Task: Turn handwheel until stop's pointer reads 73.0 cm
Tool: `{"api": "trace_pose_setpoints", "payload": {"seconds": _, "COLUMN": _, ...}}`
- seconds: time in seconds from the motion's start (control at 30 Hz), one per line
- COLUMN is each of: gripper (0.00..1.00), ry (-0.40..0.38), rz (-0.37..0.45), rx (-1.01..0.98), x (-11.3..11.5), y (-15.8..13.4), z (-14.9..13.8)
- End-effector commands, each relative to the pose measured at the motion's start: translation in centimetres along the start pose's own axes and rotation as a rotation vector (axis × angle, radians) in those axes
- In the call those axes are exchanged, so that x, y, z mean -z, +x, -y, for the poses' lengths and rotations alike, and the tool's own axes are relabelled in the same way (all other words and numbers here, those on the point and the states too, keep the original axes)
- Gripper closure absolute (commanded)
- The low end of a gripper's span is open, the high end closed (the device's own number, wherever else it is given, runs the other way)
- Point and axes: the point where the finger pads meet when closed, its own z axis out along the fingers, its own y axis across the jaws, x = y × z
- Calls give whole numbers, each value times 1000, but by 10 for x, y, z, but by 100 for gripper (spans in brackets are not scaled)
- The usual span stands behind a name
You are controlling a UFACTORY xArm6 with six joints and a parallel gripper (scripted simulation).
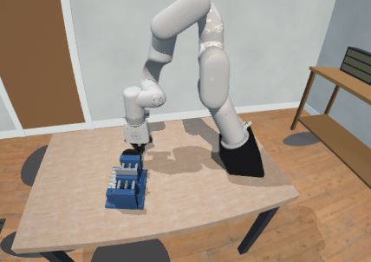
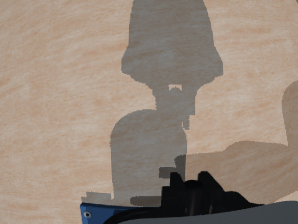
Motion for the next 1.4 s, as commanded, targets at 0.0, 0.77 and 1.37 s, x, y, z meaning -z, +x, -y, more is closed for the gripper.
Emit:
{"api": "trace_pose_setpoints", "payload": {"seconds": 0.0, "gripper": 94, "ry": 1, "rz": 2, "rx": 1, "x": 6, "y": 0, "z": 3}}
{"api": "trace_pose_setpoints", "payload": {"seconds": 0.77, "gripper": 94, "ry": 1, "rz": 2, "rx": 1, "x": 14, "y": 0, "z": 51}}
{"api": "trace_pose_setpoints", "payload": {"seconds": 1.37, "gripper": 94, "ry": 1, "rz": 2, "rx": 1, "x": -21, "y": 0, "z": 58}}
